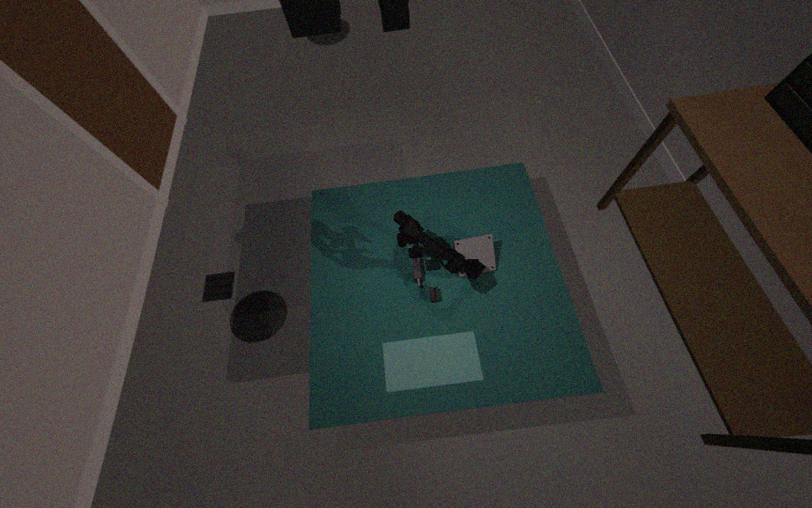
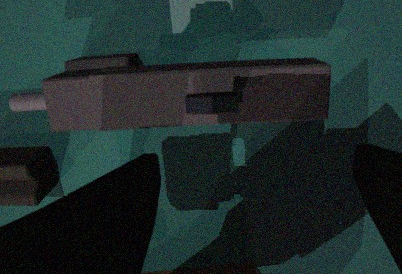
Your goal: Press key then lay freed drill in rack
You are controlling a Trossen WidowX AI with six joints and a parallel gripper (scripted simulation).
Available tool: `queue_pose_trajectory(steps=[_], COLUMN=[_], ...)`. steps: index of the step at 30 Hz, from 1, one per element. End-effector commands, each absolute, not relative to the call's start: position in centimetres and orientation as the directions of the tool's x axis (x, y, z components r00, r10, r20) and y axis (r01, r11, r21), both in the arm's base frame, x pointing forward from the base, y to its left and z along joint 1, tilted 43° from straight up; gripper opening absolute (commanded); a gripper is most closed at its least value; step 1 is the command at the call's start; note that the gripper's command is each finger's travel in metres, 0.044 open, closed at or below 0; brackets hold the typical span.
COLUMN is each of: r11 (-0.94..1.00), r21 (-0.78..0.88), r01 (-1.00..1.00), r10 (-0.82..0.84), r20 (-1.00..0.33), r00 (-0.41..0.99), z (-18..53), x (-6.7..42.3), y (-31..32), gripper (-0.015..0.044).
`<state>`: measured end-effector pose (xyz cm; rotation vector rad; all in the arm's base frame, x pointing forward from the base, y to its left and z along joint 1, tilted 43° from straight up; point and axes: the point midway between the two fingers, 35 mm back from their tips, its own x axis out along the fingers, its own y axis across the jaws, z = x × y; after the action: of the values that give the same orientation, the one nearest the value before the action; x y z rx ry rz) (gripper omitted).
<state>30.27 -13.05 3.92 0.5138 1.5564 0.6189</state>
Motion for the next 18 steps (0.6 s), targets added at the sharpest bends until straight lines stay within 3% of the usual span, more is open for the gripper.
queue_pose_trajectory(steps=[1, 3, 5, 10, 14, 18], r11=[0.743, 0.723, 0.654, 0.241, -0.084, -0.1], r21=[0.664, 0.654, 0.614, 0.333, 0.068, 0.053], r01=[-0.083, -0.221, -0.442, -0.912, -0.994, -0.994], r10=[0.658, 0.651, 0.644, 0.649, 0.669, 0.671], r20=[-0.748, -0.753, -0.759, -0.754, -0.735, -0.734], r00=[-0.091, -0.096, -0.102, -0.104, -0.107, -0.107], z=[3.8, 4.1, 4.6, 6.3, 7.4, 7.4], x=[30.3, 30.6, 30.8, 30.0, 28.5, 28.4], y=[-12.1, -10.2, -7.1, 1.2, 5.7, 5.9], gripper=[0.0394, 0.044, 0.044, 0.044, 0.044, 0.044])
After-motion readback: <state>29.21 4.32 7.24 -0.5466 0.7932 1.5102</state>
